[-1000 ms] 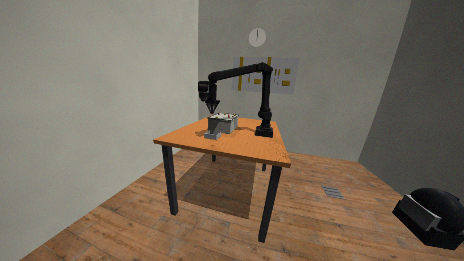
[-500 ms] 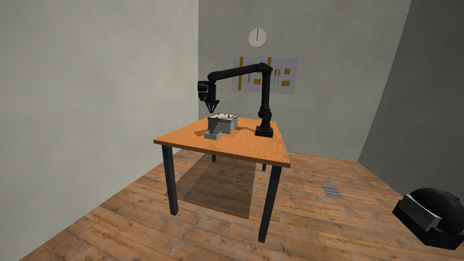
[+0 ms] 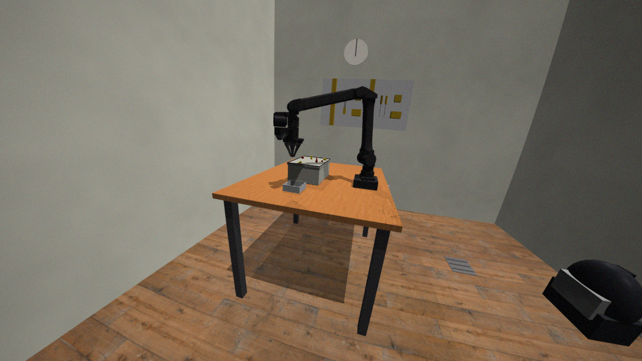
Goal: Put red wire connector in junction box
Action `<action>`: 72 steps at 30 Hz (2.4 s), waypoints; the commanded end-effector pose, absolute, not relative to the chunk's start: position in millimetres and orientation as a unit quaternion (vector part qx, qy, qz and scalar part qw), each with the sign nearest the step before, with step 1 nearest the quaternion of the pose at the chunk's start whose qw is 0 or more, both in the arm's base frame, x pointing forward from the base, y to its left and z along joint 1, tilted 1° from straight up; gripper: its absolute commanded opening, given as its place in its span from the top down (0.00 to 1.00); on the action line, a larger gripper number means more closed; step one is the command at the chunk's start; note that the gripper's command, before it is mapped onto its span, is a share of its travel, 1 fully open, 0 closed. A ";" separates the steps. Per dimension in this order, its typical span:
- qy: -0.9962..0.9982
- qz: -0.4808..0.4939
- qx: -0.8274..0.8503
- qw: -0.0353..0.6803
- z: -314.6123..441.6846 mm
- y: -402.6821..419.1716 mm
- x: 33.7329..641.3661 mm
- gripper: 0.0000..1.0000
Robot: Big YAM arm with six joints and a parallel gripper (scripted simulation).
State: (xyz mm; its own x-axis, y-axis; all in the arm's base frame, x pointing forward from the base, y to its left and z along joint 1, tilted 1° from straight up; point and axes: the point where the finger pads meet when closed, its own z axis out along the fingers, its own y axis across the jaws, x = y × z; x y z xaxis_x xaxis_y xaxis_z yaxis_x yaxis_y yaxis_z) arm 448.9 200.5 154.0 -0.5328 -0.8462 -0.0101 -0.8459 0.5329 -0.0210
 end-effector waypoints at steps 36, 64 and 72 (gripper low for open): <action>0.879 -0.009 -0.477 0.005 49.5 196.9 452.5 0.90; 0.877 -0.009 -0.480 0.004 -18.2 195.5 452.5 0.90; 0.877 -0.009 -0.481 0.004 -24.5 195.7 452.4 0.90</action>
State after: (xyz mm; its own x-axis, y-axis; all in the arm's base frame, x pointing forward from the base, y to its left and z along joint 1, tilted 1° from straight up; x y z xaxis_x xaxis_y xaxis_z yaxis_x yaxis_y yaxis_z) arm 451.9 200.3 -13.5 -0.5353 -0.8447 -0.0082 -0.8444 0.5353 -0.0198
